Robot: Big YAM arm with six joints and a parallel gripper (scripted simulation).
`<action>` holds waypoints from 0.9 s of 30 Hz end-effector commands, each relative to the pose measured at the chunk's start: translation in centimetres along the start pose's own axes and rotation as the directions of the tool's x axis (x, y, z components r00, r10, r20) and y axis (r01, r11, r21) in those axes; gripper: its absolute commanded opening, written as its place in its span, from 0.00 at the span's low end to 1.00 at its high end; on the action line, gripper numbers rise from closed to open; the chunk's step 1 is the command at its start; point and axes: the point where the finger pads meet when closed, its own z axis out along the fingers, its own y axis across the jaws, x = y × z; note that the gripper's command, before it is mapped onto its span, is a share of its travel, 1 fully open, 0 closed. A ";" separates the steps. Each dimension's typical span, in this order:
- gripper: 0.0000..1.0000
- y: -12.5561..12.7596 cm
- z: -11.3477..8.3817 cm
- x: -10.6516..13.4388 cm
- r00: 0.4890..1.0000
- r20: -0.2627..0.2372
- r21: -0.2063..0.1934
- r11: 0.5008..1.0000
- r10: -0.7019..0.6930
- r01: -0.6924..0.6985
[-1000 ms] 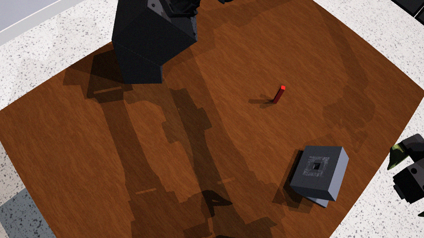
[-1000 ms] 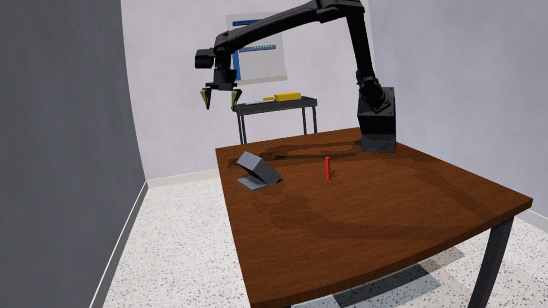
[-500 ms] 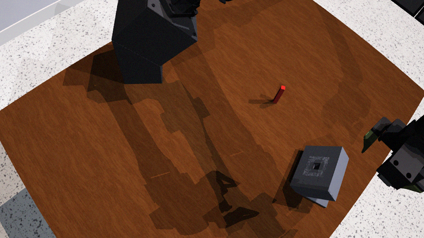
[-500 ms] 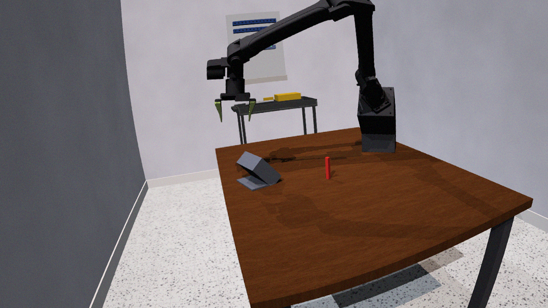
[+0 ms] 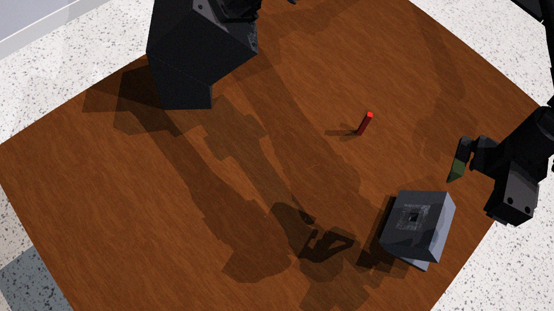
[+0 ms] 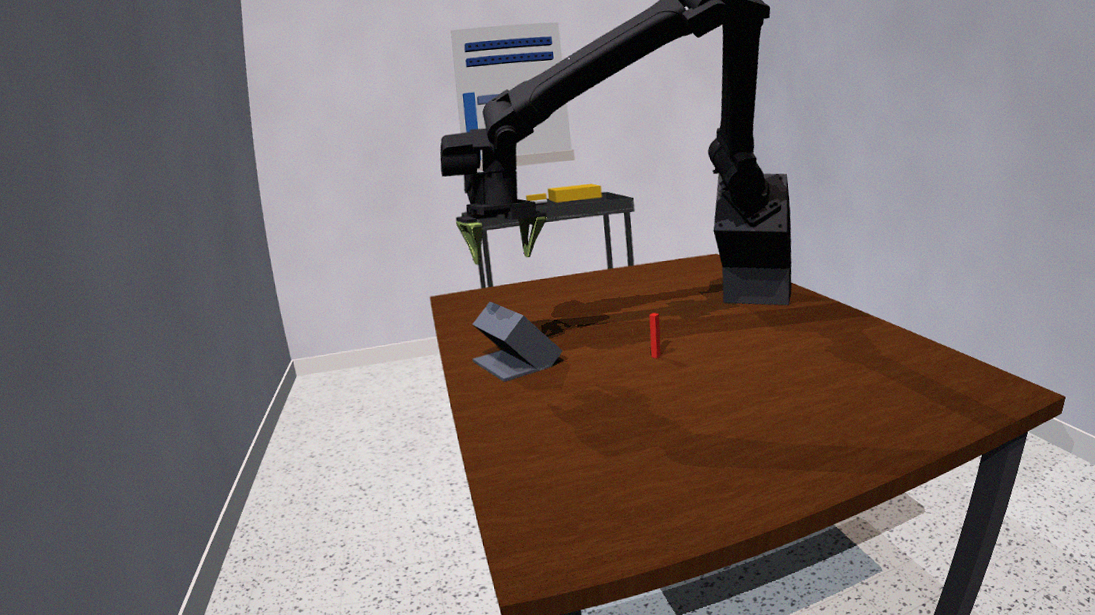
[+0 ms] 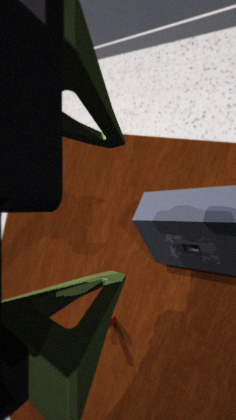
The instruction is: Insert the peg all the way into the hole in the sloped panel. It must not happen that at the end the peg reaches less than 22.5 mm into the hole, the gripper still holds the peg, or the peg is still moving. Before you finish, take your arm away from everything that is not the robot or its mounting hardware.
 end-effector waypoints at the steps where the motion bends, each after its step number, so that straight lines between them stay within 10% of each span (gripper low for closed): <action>1: 1.00 0.2 -0.2 1.6 0.983 0.009 -0.022 0.983 -0.182 0.182; 20: 1.00 -5.3 2.5 6.3 0.794 -0.010 -0.001 0.794 -0.608 0.608; 27: 1.00 -8.2 3.6 8.3 0.642 -0.022 0.000 0.643 -0.766 0.766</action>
